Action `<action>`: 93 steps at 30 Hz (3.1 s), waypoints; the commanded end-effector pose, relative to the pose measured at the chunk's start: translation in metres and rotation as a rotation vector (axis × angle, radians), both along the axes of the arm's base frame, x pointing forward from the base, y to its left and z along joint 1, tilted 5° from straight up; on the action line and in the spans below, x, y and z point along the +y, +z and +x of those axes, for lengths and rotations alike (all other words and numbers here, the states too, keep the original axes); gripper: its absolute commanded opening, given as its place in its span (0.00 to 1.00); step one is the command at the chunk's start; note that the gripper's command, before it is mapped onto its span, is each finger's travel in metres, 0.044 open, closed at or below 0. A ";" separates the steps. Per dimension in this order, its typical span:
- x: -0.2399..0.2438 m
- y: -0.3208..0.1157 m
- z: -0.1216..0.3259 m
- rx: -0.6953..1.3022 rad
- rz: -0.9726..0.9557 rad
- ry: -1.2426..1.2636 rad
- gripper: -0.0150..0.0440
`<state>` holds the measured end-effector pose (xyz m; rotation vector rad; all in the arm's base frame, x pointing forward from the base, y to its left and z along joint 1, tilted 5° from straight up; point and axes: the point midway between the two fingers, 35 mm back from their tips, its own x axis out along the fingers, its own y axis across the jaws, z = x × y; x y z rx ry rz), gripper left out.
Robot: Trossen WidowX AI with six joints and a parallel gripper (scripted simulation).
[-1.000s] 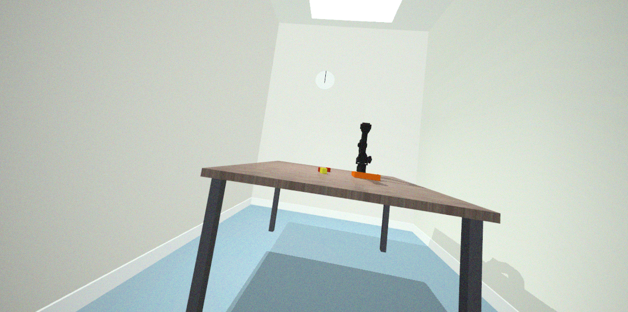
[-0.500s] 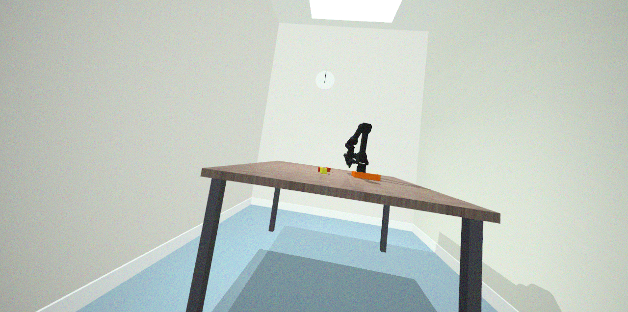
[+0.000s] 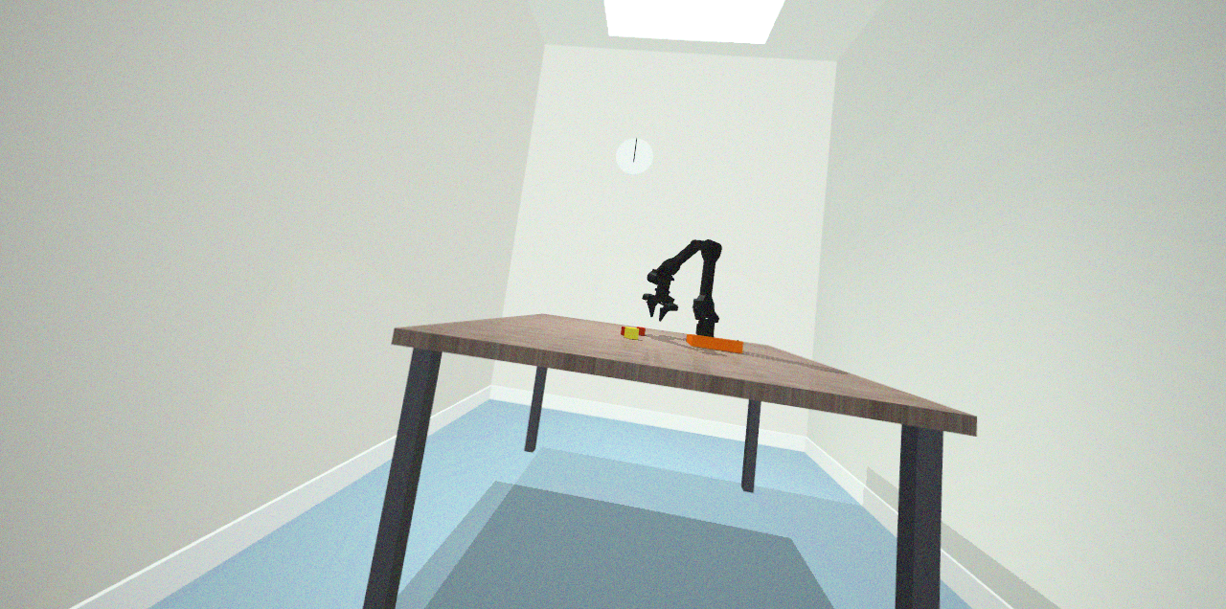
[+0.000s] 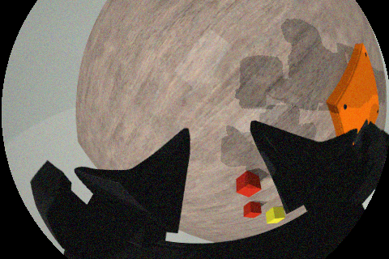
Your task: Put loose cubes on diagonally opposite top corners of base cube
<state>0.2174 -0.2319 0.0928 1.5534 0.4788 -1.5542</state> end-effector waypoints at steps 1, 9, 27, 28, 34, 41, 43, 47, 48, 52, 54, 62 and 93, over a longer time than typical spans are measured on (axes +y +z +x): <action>0.025 0.004 0.027 0.032 0.024 0.149 0.70; 0.084 0.012 0.067 0.105 0.056 0.430 0.70; 0.236 0.032 0.100 0.291 0.089 1.059 0.70; 0.244 0.033 0.100 0.301 0.090 1.091 0.70; 0.262 0.035 0.098 0.325 0.089 1.162 0.70; 0.260 -0.005 0.101 0.325 0.089 1.162 0.70; 0.258 -0.021 0.101 0.325 0.089 1.162 0.70; 0.258 -0.027 0.100 0.325 0.089 1.162 0.70; 0.258 -0.027 0.100 0.325 0.089 1.162 0.70; 0.257 -0.039 0.101 0.325 0.089 1.162 0.70; 0.256 -0.042 0.101 0.326 0.089 1.162 0.70; 0.256 -0.048 0.101 0.326 0.089 1.162 0.70; 0.254 -0.071 0.103 0.327 0.088 1.164 0.43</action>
